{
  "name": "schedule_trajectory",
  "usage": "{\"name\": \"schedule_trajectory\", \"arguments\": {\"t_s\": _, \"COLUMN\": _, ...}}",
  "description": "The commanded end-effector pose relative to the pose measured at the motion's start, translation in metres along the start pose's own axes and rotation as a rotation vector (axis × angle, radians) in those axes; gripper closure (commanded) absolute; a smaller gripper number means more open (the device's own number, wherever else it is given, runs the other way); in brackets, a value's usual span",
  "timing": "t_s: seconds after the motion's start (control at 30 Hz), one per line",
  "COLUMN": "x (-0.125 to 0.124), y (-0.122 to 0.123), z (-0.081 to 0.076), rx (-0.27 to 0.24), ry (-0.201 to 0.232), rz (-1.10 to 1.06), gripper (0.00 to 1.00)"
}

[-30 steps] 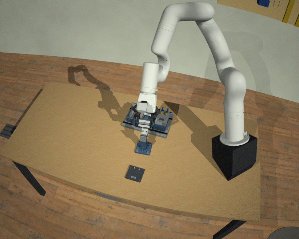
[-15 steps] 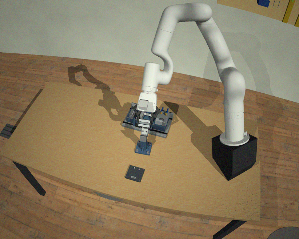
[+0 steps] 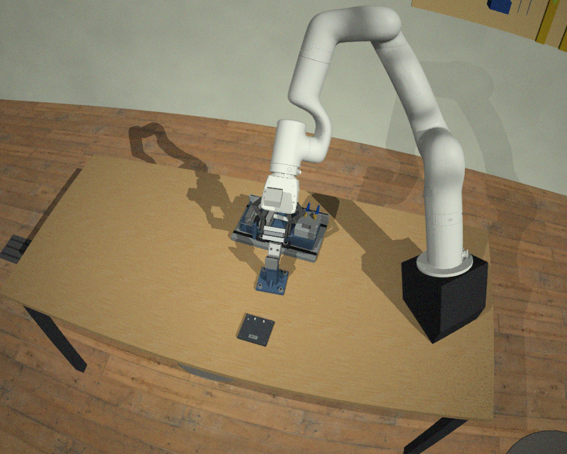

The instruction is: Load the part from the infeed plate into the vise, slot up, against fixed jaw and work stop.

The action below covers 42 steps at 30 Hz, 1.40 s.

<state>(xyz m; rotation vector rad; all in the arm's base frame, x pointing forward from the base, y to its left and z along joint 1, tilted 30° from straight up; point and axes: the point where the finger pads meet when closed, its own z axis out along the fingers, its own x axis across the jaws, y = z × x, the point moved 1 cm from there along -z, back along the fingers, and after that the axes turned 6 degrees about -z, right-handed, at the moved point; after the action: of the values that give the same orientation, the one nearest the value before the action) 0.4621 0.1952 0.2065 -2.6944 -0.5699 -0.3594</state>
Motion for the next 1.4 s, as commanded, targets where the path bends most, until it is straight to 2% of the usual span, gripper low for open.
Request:
{"name": "schedule_trajectory", "arguments": {"t_s": 0.0, "x": 0.0006, "y": -0.0003, "z": -0.0004, "rx": 0.002, "ry": 0.002, "rz": -0.001, "gripper": 1.0}}
{"name": "schedule_trajectory", "arguments": {"t_s": 1.37, "x": 0.0002, "y": 0.0037, "z": 0.0037, "rx": 0.002, "ry": 0.002, "rz": -0.001, "gripper": 1.0}}
